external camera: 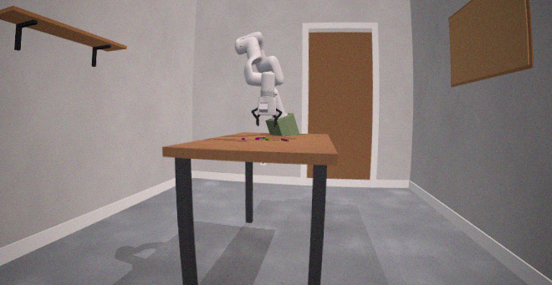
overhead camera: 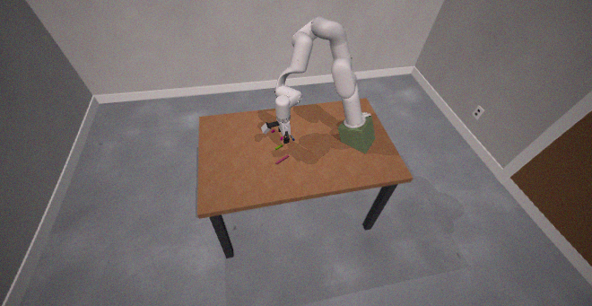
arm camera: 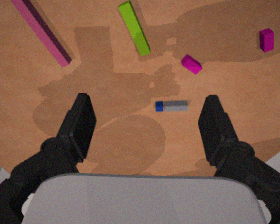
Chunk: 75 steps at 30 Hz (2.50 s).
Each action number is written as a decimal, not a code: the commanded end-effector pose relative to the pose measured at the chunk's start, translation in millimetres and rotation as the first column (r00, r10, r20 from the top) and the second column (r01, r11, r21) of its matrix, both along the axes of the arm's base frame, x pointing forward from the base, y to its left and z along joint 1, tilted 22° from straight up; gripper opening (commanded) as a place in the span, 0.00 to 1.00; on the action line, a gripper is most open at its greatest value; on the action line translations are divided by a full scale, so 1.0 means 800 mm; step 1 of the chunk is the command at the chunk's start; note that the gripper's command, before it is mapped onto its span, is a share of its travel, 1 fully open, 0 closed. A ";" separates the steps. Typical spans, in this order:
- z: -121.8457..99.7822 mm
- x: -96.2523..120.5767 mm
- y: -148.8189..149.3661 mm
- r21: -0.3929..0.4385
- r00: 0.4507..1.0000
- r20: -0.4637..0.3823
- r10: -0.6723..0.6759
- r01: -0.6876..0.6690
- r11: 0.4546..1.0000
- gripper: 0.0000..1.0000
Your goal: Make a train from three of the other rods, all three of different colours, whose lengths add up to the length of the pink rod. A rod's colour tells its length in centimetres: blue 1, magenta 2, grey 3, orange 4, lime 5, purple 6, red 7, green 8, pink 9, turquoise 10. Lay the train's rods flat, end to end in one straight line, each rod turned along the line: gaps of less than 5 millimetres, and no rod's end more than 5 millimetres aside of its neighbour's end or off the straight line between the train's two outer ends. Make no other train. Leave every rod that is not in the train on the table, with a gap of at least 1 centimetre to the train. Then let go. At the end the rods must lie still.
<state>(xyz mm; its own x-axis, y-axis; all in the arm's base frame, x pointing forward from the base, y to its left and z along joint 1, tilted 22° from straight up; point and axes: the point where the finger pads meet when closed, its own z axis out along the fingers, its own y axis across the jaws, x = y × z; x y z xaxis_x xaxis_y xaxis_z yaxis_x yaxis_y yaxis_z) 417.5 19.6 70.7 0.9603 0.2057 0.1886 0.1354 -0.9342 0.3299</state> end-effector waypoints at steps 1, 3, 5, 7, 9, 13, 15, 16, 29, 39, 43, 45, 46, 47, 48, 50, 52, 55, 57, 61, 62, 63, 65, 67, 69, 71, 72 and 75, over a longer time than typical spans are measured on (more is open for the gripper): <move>0.005 0.015 0.010 -0.019 0.986 -0.044 0.160 -0.161 0.987 1.00; 0.007 0.019 0.013 -0.028 0.976 -0.054 0.211 -0.213 0.977 1.00; 0.007 0.019 0.013 -0.028 0.976 -0.054 0.211 -0.213 0.977 1.00; 0.011 0.028 0.019 -0.045 0.949 -0.071 0.307 -0.311 0.950 1.00; 0.013 0.032 0.021 -0.052 0.935 -0.078 0.345 -0.349 0.936 1.00; 0.014 0.033 0.022 -0.054 0.931 -0.081 0.356 -0.361 0.931 0.24; 0.014 0.033 0.022 -0.054 0.931 -0.081 0.356 -0.361 0.931 0.24; 0.014 0.033 0.022 -0.054 0.931 -0.081 0.356 -0.361 0.931 0.24; 0.014 0.033 0.022 -0.054 0.931 -0.081 0.356 -0.361 0.931 0.24; 0.014 0.033 0.022 -0.054 0.931 -0.081 0.356 -0.361 0.931 0.24; 0.014 0.033 0.022 -0.054 0.931 -0.081 0.356 -0.361 0.931 0.24; 0.014 0.033 0.022 -0.054 0.931 -0.081 0.356 -0.361 0.931 0.24; 0.014 0.033 0.022 -0.054 0.931 -0.081 0.356 -0.361 0.931 0.24; 0.014 0.033 0.022 -0.054 0.931 -0.081 0.356 -0.361 0.931 0.24; 0.014 0.033 0.022 -0.054 0.931 -0.081 0.356 -0.361 0.931 0.24; 0.014 0.033 0.022 -0.054 0.931 -0.081 0.356 -0.361 0.931 0.24; 0.014 0.033 0.022 -0.054 0.931 -0.081 0.356 -0.361 0.931 0.24; 0.013 0.033 0.021 -0.054 0.931 -0.081 0.356 -0.361 0.931 0.24; 0.013 0.033 0.021 -0.054 0.931 -0.081 0.356 -0.361 0.931 0.24; 0.011 0.034 0.021 -0.054 0.931 -0.081 0.356 -0.361 0.931 0.24; 0.010 0.034 0.021 -0.054 0.931 -0.081 0.356 -0.361 0.931 0.24; 0.009 0.035 0.020 -0.054 0.931 -0.081 0.356 -0.361 0.931 0.24; 0.007 0.035 0.020 -0.054 0.931 -0.081 0.356 -0.361 0.931 0.24; 0.005 0.036 0.019 -0.054 0.931 -0.081 0.356 -0.361 0.931 0.24; 0.003 0.037 0.019 -0.054 0.931 -0.081 0.356 -0.361 0.931 0.24; 0.000 0.038 0.018 -0.054 0.931 -0.081 0.356 -0.361 0.931 0.24; 0.000 0.038 0.018 -0.054 0.931 -0.081 0.356 -0.361 0.931 0.24; -0.003 0.039 0.017 -0.054 0.931 -0.081 0.356 -0.361 0.931 0.24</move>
